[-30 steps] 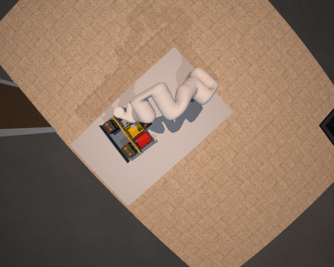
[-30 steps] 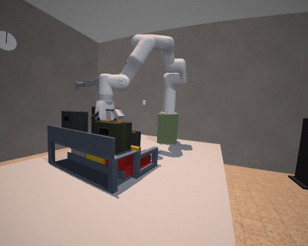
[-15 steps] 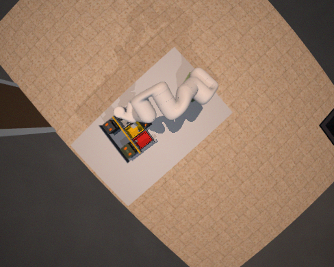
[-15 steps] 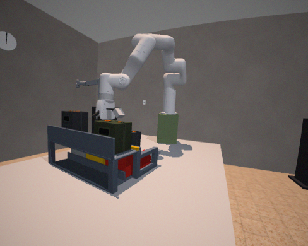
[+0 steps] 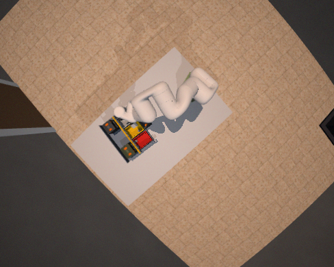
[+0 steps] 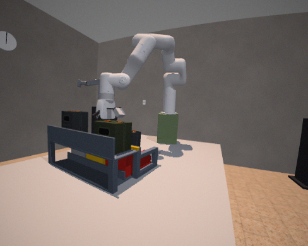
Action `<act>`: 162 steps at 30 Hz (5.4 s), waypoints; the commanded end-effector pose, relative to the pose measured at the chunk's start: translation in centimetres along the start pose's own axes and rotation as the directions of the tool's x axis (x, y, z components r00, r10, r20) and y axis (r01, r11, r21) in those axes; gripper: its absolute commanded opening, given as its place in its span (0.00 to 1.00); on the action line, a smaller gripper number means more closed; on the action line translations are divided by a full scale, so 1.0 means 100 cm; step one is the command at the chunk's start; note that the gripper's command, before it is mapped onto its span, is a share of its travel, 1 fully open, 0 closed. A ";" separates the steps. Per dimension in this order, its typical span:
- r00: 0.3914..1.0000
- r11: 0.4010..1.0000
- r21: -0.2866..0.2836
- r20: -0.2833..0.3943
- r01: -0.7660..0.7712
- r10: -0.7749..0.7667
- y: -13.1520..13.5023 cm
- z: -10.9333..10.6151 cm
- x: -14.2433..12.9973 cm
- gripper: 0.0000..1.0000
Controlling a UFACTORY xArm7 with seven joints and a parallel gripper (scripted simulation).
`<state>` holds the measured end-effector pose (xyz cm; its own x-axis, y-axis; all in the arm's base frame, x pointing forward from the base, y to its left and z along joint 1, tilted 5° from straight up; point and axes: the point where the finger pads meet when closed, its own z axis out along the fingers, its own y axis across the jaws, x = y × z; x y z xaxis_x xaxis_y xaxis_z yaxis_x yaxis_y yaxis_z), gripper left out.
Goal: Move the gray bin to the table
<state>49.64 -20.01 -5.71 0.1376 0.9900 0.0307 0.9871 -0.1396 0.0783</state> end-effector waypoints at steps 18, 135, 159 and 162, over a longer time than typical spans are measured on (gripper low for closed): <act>1.000 1.000 -0.004 0.001 0.000 0.000 0.000 -0.003 0.000 1.00; 0.574 0.574 -0.006 -0.011 -0.819 0.819 0.000 -0.004 0.000 1.00; 0.354 0.354 -0.004 -0.011 -0.935 0.935 0.000 -0.004 0.000 1.00; 0.266 0.266 -0.002 -0.013 -0.964 0.964 0.000 -0.004 0.000 1.00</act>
<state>49.43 -19.94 -5.47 0.9700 0.2236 0.0952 0.2246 -0.9744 0.0003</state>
